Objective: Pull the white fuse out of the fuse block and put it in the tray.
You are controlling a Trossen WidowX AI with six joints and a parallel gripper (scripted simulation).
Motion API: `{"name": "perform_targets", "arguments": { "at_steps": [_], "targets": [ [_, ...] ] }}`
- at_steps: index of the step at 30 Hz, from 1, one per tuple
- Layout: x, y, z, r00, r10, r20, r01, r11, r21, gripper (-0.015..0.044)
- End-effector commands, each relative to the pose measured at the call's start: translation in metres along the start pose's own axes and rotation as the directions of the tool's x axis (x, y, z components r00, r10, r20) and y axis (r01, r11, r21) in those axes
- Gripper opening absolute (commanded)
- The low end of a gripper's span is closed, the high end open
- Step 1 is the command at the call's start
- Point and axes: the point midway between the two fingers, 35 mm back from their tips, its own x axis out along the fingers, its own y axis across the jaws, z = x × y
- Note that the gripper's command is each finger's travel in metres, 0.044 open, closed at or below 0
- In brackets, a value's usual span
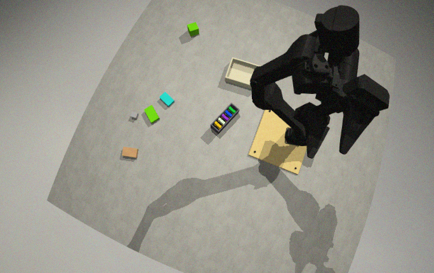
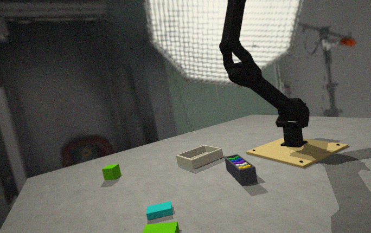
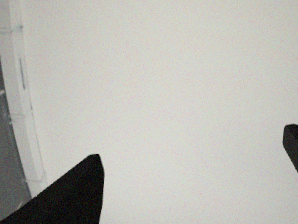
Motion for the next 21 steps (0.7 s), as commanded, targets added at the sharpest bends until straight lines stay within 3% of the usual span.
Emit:
{"name": "perform_targets", "arguments": {
  "at_steps": [1, 6, 12, 21],
  "targets": [
    [-0.001, 0.001, -0.001, 1.0, 0.001, 0.005, -0.001, 1.0, -0.007, 0.0374],
    [-0.009, 0.009, -0.03, 0.993, 0.015, 0.115, 0.007, 0.983, -0.186, 0.0243],
    [0.007, 0.004, -0.067, 0.97, -0.017, 0.243, 0.118, 0.906, -0.406, 0.0085],
    [0.066, -0.04, -0.084, 0.899, -0.162, 0.408, 0.393, 0.71, -0.584, 0.0074]
  ]
}}
